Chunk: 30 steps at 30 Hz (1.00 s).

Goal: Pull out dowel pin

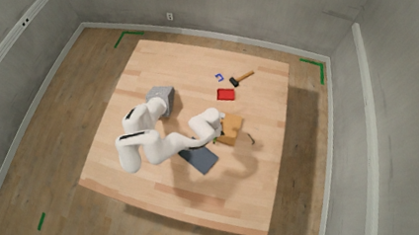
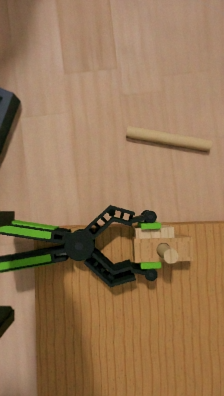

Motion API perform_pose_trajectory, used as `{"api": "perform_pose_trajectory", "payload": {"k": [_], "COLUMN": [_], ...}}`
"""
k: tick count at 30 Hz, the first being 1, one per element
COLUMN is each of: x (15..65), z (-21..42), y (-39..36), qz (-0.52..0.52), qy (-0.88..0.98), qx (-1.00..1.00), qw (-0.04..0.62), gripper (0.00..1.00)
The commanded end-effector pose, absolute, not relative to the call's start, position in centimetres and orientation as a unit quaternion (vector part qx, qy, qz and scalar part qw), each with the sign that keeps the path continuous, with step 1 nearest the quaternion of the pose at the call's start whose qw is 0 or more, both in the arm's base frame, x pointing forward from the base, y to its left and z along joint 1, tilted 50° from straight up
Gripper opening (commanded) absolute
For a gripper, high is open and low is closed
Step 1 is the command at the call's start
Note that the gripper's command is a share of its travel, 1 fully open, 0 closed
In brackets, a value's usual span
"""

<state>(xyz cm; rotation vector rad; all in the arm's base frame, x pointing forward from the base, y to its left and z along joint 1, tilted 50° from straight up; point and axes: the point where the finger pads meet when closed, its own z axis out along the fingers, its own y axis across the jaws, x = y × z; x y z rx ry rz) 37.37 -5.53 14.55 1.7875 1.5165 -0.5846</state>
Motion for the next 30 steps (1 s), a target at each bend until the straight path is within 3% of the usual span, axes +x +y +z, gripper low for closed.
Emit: {"api": "perform_pose_trajectory", "payload": {"k": [1,30], "x": [37.5,38.0], "z": [14.6,13.8], "y": [-5.4,-4.3], "qz": [-0.225,-0.183], "qy": [0.587,0.506], "qx": [0.692,0.753], "qw": [0.355,0.378], "gripper": [0.5,0.5]}}
